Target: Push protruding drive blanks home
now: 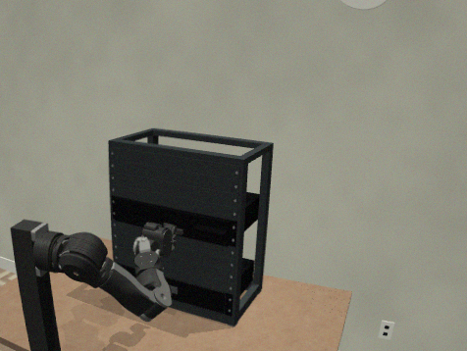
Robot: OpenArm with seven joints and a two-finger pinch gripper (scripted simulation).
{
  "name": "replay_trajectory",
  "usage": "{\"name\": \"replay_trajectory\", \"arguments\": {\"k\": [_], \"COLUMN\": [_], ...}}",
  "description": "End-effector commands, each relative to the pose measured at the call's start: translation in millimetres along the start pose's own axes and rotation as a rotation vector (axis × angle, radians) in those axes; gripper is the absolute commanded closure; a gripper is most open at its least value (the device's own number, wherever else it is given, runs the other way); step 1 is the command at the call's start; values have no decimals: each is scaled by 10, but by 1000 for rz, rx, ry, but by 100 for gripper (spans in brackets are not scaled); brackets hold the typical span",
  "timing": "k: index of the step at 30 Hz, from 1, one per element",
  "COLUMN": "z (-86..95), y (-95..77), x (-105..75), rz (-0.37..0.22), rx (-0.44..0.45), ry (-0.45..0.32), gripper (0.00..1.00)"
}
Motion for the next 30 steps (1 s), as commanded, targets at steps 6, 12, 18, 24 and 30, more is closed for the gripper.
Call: {"name": "replay_trajectory", "arguments": {"k": [6, 12, 18, 24, 30], "z": [76, 77, 77, 60, 37], "y": [33, 35, 35, 32, 31], "x": [-2, -2, -2, 12, 102], "rz": [5, 4, 4, 3, 4], "rx": [1, 1, 1, 0, 0], "ry": [-16, -15, -15, -11, -12], "gripper": [100, 100, 100, 100, 100]}}
Point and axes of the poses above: the point where the finger pads meet when closed, its own x axis out along the fingers, its own z axis across the jaws, y = z × x, the point moved 2 cm from there along -x, back along the fingers, and after that the axes turned 2 degrees about -x, right-handed, at the moved point
